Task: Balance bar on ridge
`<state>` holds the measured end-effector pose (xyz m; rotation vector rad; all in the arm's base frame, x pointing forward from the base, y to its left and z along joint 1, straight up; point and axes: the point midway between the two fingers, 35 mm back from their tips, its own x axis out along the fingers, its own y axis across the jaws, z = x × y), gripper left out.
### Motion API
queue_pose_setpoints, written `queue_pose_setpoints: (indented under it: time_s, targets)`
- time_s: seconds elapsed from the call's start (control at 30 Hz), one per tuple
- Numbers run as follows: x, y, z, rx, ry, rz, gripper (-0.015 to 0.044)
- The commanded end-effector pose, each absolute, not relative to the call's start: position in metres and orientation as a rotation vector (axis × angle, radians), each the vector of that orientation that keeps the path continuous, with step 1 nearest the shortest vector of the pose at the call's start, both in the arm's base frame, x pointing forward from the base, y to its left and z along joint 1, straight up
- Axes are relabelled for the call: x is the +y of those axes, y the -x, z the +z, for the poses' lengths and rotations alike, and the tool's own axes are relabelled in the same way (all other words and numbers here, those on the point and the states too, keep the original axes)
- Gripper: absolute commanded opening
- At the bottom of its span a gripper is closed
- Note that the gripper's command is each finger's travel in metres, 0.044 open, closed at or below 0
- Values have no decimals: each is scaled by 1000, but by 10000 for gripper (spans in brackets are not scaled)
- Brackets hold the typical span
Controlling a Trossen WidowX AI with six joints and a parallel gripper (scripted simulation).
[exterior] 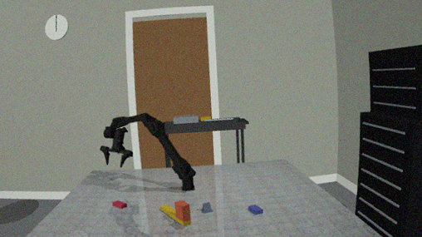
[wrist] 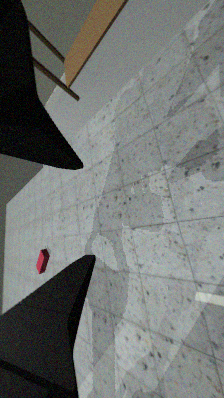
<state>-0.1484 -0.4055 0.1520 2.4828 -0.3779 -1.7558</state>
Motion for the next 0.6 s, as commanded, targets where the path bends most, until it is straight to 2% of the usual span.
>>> queue_pose_setpoints:
  time_s: [0.0, 0.07, 0.1, 0.57]
  targets:
    - [-406, 147, 152, -376, -2483, -1756, 374]
    - [-408, 140, 153, -361, -2484, -1757, 321]
    - [-409, 134, 153, -350, -2485, -1758, 315]
    - [-421, 50, 158, -191, -2477, -1770, 315]
